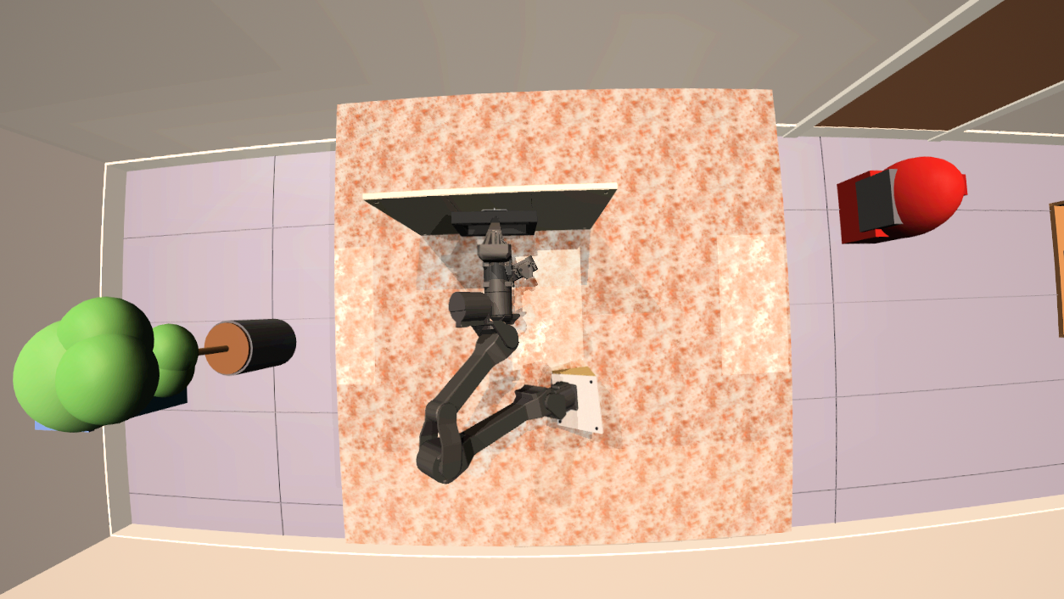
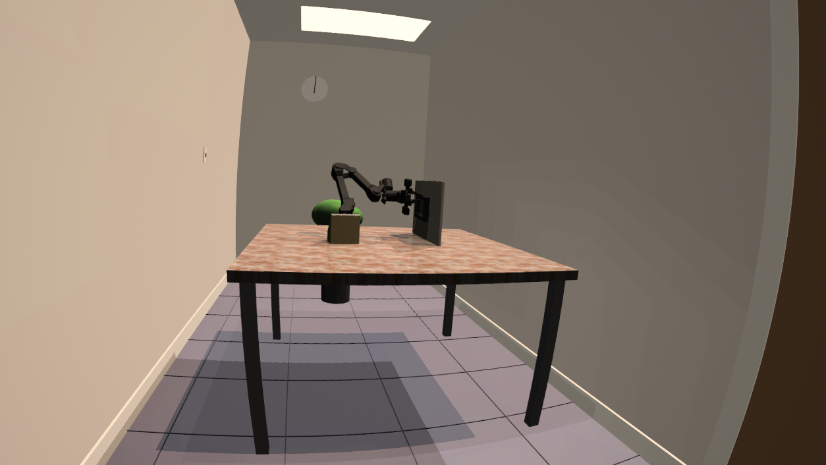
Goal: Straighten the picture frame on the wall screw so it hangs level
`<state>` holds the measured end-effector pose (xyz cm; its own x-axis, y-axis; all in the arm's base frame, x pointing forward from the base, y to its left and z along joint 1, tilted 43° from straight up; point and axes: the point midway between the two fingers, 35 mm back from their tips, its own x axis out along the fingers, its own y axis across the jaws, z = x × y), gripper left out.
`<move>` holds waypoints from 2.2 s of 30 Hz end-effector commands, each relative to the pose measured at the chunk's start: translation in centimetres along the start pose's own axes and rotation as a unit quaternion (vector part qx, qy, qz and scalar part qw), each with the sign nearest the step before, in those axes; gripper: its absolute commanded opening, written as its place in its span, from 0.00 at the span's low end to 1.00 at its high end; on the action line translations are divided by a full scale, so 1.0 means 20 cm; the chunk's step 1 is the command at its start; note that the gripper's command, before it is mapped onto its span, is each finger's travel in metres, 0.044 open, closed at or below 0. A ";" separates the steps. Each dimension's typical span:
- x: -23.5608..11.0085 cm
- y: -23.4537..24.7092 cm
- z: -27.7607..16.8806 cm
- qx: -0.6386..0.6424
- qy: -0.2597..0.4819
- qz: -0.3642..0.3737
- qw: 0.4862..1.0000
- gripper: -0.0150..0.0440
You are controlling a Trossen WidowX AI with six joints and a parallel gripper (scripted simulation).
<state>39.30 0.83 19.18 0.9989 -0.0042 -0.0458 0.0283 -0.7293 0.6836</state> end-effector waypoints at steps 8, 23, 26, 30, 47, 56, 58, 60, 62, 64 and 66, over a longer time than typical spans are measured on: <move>0.00 0.00 0.00 -0.031 0.000 -0.001 1.000 0.25; 0.00 0.00 0.00 -0.035 0.000 0.000 0.999 0.69; 0.00 0.00 0.00 -0.035 0.000 0.000 0.999 0.69; -0.10 0.01 -0.02 -0.009 -0.001 0.000 1.000 0.69; -0.49 0.03 -0.02 0.091 0.001 0.000 0.996 0.69; -0.76 0.18 -0.01 0.098 -0.003 -0.003 0.995 0.69; -0.83 0.19 0.00 0.099 -0.005 -0.003 0.995 0.69; -0.90 0.19 0.00 0.101 -0.006 -0.003 0.995 0.69; -0.94 0.18 0.01 0.103 -0.006 -0.004 0.995 0.69; -0.94 0.18 0.01 0.103 -0.006 -0.004 0.995 0.69; -0.94 0.18 0.01 0.103 -0.006 -0.004 0.995 0.69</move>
<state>21.20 -1.95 22.66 0.9986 -0.0138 -0.0507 0.0149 -0.8516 0.5240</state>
